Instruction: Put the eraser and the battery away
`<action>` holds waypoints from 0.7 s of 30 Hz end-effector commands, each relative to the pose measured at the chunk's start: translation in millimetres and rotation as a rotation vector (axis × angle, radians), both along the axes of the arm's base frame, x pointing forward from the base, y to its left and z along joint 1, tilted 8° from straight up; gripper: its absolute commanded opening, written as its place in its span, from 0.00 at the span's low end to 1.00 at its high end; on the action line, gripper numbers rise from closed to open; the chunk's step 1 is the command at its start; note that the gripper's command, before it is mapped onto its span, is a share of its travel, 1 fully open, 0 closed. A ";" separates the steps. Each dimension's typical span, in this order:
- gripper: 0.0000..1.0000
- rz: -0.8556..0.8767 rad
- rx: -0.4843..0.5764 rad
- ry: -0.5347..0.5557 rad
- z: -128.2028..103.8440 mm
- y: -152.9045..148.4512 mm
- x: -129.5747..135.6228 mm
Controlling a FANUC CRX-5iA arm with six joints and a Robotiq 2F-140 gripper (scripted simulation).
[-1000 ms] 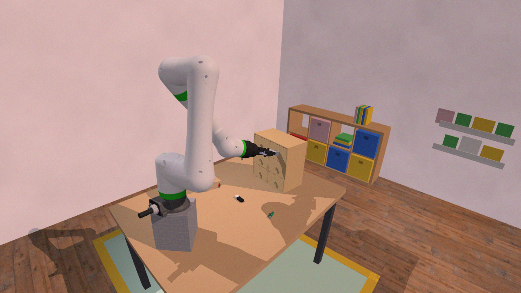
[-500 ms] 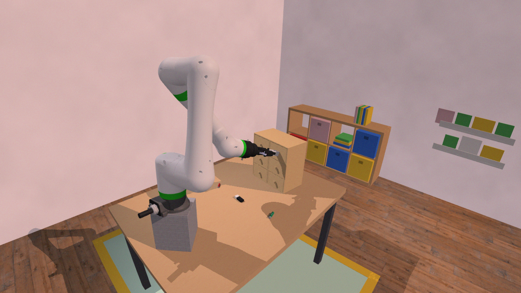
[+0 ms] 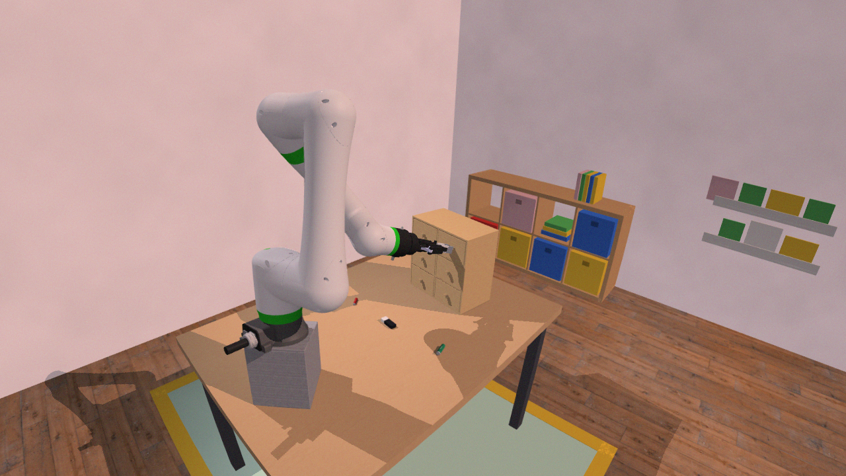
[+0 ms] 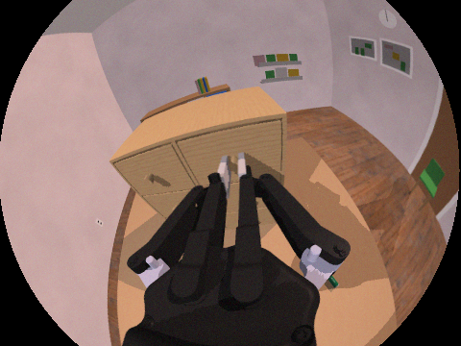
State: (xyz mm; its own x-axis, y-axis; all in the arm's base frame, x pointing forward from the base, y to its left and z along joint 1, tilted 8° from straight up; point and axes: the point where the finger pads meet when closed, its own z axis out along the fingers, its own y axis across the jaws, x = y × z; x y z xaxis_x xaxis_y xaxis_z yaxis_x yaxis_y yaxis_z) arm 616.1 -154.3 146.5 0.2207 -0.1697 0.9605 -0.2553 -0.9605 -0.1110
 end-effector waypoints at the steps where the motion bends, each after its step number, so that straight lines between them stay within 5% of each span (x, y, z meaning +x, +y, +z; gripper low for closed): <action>1: 0.08 0.000 0.000 0.000 0.1 0.1 -0.7; 21: 0.08 0.000 0.000 0.000 -1.4 4.5 -16.5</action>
State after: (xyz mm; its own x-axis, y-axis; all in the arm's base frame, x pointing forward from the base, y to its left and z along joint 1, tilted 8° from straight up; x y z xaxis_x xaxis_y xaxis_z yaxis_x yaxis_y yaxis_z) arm 601.5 -150.3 145.2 0.2206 -0.1697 0.9605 -0.2552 -0.9605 -0.1110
